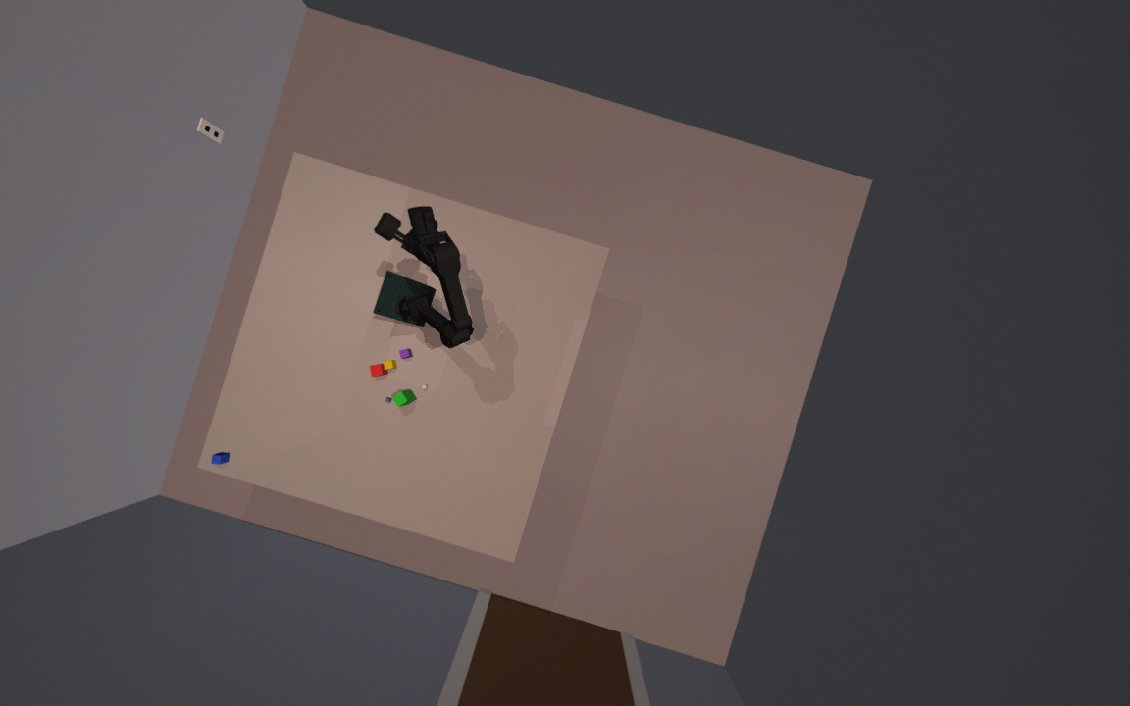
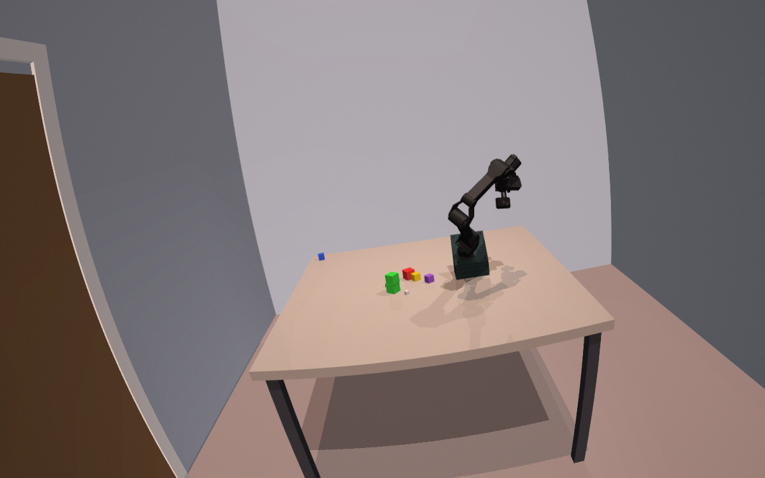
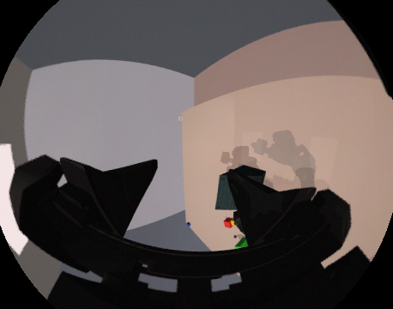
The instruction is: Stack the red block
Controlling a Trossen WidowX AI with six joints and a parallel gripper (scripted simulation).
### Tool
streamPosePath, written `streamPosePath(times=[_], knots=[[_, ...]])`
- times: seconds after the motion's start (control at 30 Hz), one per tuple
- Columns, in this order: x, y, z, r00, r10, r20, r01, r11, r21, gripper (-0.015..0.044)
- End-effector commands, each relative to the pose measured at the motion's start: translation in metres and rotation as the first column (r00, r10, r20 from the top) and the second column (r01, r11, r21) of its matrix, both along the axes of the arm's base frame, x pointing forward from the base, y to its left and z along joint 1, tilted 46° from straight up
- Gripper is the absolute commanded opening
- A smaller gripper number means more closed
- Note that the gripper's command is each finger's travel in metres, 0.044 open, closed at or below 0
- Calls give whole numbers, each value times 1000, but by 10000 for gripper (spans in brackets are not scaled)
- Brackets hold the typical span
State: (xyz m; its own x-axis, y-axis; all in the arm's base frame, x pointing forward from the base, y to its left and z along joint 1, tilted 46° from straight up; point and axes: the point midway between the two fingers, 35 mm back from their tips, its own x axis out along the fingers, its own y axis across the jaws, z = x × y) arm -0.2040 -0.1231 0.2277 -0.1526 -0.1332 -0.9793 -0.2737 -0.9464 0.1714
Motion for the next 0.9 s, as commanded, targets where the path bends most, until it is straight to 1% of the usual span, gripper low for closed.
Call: streamPosePath(times=[0.0,0.03,0.23,0.4,0.63,0.87], knots=[[0,-1,0,1000,5,2,-5,1000,0,426],[1,-5,-2,1000,21,6,-21,1000,-1,440],[18,-44,-19,977,205,63,-205,979,-11,440],[38,-76,-33,926,362,106,-362,932,-24,440],[74,-115,-54,808,567,161,-567,822,-49,440],[119,-144,-77,645,735,211,-739,670,-72,440]])
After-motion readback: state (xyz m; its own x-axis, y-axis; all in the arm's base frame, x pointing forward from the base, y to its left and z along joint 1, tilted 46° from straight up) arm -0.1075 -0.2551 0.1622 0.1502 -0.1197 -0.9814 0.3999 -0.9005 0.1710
